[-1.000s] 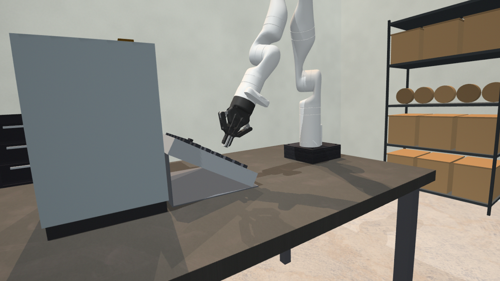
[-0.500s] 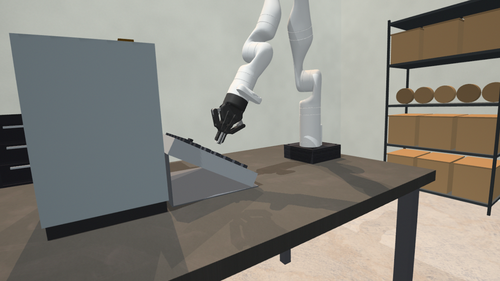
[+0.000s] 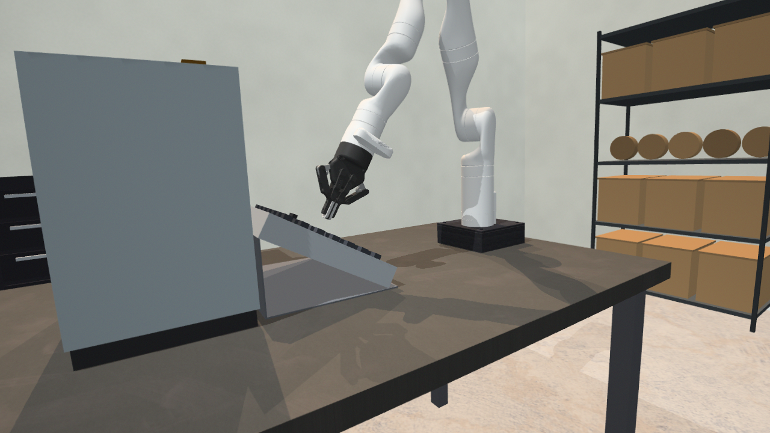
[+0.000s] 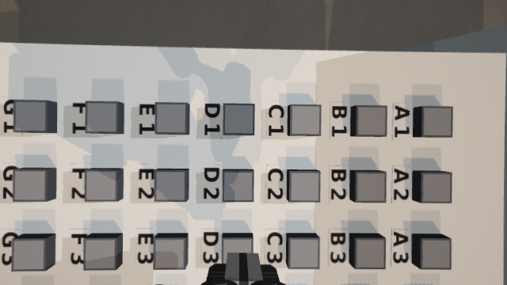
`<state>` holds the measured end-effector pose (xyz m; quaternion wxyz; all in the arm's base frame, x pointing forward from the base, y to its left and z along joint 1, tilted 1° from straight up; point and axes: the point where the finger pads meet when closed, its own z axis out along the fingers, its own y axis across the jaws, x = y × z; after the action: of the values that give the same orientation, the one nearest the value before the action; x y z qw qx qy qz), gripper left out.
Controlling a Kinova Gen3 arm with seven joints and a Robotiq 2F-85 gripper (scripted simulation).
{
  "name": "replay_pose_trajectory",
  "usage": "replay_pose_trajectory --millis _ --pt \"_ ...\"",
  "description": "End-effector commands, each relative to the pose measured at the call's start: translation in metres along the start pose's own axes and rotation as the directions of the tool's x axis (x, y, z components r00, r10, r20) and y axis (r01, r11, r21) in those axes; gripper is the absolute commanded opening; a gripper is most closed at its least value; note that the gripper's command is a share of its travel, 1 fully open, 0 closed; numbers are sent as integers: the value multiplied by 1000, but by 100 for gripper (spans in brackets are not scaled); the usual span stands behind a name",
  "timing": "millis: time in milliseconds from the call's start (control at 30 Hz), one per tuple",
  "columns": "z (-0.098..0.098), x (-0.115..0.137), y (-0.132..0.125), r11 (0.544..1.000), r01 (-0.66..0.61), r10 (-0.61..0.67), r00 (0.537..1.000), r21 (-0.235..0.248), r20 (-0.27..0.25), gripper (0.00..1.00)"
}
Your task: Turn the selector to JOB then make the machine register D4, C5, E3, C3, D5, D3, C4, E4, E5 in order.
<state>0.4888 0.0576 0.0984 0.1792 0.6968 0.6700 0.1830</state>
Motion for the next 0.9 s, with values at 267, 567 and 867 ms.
replay_pose_trajectory --millis 267,567,867 --pt "16 1 2 1000 13 -13 1000 -2 -3 10" --pt "19 1 2 1000 13 -13 1000 -2 -3 10" --pt "19 1 2 1000 13 -13 1000 -2 -3 10"
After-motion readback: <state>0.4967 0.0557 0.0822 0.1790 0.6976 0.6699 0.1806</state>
